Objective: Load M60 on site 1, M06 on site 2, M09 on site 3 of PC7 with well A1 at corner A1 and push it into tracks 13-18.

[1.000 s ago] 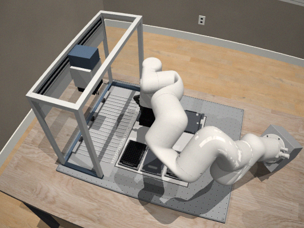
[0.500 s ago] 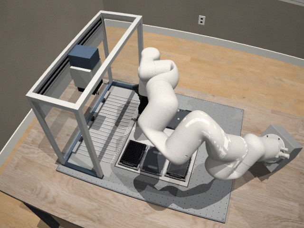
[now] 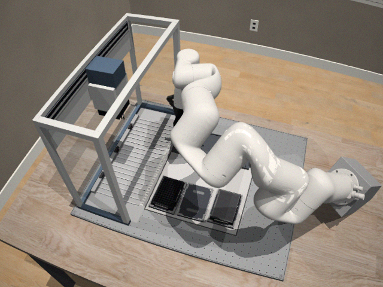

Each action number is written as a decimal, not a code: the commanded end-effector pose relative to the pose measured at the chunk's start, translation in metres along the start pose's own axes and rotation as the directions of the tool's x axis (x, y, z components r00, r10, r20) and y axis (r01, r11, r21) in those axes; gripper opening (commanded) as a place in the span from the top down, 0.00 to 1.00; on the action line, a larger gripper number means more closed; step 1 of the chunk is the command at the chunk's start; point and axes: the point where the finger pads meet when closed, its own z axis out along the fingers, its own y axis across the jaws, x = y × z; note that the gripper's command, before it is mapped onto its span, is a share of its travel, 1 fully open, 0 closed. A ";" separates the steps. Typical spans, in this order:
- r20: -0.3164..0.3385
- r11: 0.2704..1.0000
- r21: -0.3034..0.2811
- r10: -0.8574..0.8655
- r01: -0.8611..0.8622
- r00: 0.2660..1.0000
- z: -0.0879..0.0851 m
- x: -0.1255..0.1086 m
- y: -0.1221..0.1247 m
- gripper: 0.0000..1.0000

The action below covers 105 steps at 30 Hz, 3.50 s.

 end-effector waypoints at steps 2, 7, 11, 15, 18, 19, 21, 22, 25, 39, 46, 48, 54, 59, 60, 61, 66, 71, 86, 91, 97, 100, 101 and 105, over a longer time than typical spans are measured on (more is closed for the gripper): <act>0.000 1.000 0.000 -0.002 0.002 1.000 -0.001 0.004 -0.004 1.00; 0.000 1.000 0.000 -0.002 0.002 1.000 -0.001 0.004 -0.004 1.00; 0.000 1.000 0.000 -0.002 0.002 1.000 -0.001 0.004 -0.004 1.00; 0.000 1.000 0.000 -0.002 0.002 1.000 -0.001 0.004 -0.004 1.00; 0.000 1.000 0.000 -0.002 0.002 1.000 -0.002 0.004 -0.004 1.00; 0.000 1.000 0.000 -0.002 0.002 1.000 -0.002 0.004 -0.004 1.00; 0.000 1.000 0.000 -0.002 0.002 1.000 0.000 0.004 -0.004 1.00; 0.000 1.000 0.000 -0.002 0.002 1.000 0.002 0.004 -0.004 1.00; 0.000 1.000 0.000 -0.002 0.002 1.000 0.007 0.004 -0.004 1.00; 0.000 1.000 0.000 -0.002 0.002 1.000 0.027 0.004 -0.004 1.00; 0.000 1.000 0.000 -0.002 0.002 1.000 0.035 0.004 -0.004 1.00; 0.000 1.000 0.000 -0.002 0.002 1.000 0.039 0.004 -0.004 1.00; 0.000 1.000 0.000 -0.002 0.002 1.000 0.049 0.004 -0.004 1.00; 0.000 1.000 0.000 -0.002 0.002 1.000 0.057 0.004 -0.004 1.00; 0.001 1.000 0.000 -0.002 0.002 1.000 0.059 0.004 -0.004 1.00; 0.001 1.000 0.000 -0.002 0.002 1.000 0.059 0.004 -0.004 1.00; 0.001 1.000 0.000 -0.002 0.002 1.000 0.065 0.004 -0.004 1.00; 0.001 1.000 0.000 -0.002 0.002 1.000 0.074 0.004 -0.004 1.00; 0.001 1.000 0.000 -0.002 0.002 1.000 0.095 0.004 -0.004 1.00; 0.001 1.000 0.000 -0.002 0.002 1.000 0.104 0.004 -0.004 1.00; 0.001 1.000 0.000 -0.002 0.002 1.000 0.110 0.004 -0.004 1.00; 0.001 1.000 0.000 -0.002 0.002 1.000 0.113 0.004 -0.004 1.00; 0.001 1.000 0.000 -0.002 0.002 1.000 0.112 0.004 -0.004 1.00; 0.001 1.000 0.000 -0.002 0.002 1.000 0.112 0.004 -0.004 1.00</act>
